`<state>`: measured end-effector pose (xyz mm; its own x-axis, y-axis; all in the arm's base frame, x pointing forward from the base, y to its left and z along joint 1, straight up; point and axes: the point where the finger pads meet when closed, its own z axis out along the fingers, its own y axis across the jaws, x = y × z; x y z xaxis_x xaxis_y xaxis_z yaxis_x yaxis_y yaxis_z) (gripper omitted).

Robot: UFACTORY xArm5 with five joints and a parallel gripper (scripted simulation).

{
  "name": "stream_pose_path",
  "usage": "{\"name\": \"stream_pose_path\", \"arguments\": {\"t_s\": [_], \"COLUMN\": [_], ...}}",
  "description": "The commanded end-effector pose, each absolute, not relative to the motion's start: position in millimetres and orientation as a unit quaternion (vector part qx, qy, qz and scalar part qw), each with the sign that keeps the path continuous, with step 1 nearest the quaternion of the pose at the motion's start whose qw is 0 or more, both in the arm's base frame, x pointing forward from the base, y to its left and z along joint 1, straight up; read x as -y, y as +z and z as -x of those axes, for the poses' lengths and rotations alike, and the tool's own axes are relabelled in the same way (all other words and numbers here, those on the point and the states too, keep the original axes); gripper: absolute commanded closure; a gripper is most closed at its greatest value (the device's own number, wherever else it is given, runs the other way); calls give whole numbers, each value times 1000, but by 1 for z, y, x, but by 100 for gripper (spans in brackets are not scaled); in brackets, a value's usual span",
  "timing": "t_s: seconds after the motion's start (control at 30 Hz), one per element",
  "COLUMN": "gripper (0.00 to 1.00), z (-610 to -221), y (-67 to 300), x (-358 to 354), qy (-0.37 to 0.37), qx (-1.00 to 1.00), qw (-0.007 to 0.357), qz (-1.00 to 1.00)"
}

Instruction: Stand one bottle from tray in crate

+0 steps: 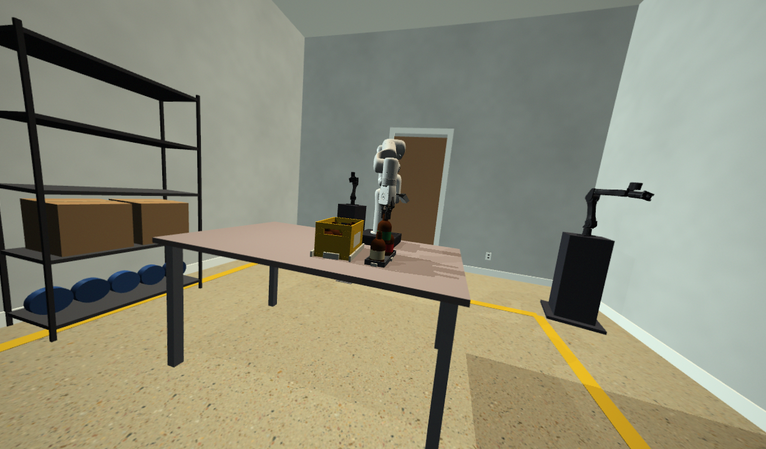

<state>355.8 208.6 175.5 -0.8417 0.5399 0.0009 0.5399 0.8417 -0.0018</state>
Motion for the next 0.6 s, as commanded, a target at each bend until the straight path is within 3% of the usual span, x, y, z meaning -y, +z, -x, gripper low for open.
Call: {"name": "stream_pose_path", "arguments": {"t_s": [0.0, 0.57], "gripper": [100, 100], "z": [-357, -357], "y": [179, 195], "x": [-209, -209], "qy": [-1, -1], "qx": [960, 960], "qw": [-1, -1], "qz": [281, 281]}}
